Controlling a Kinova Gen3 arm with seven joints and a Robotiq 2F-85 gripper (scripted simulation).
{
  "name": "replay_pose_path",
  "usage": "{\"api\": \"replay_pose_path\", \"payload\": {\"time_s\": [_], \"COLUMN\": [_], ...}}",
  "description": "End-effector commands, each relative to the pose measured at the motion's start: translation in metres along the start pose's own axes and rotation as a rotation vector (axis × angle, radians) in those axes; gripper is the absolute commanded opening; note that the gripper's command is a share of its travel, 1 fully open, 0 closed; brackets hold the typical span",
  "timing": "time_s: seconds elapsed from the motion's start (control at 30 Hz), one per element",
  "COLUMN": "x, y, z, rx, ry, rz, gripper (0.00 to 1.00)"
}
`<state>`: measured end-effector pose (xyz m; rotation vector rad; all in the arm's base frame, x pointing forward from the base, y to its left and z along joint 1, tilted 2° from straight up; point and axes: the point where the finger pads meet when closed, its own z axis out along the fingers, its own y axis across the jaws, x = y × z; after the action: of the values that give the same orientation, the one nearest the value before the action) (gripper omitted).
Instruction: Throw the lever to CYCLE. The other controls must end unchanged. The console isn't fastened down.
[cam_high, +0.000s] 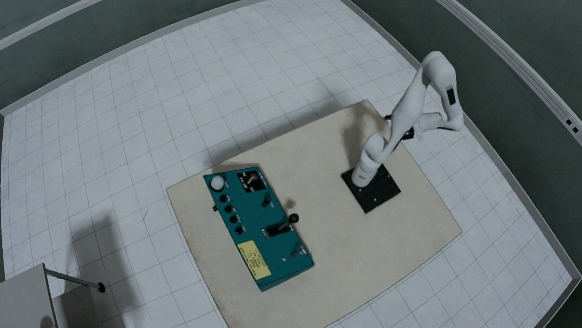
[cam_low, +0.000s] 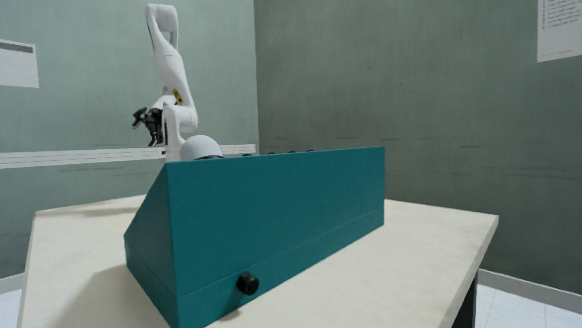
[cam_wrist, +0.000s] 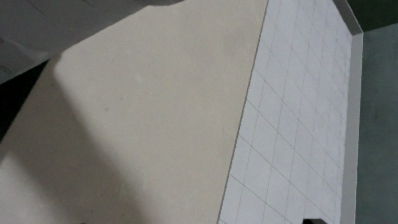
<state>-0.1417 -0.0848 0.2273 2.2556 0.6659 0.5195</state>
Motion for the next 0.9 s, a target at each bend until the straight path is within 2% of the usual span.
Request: {"api": "replay_pose_path", "payload": {"time_s": [0.0,0.3,0.37,0.4,0.87], "x": [0.010,0.035,0.035,0.043,0.091], "y": [-0.013,-0.038,-0.038,-0.045,-0.075], "z": [-0.011,-0.031,-0.031,-0.037,-0.061], "rx": [0.032,0.100,0.100,0.121,0.219], "ry": [-0.020,-0.054,-0.054,-0.063,-0.097], "rz": [0.005,0.026,0.026,0.034,0.085], "gripper": [1.00,1.00,1.00,1.00,1.00]}}
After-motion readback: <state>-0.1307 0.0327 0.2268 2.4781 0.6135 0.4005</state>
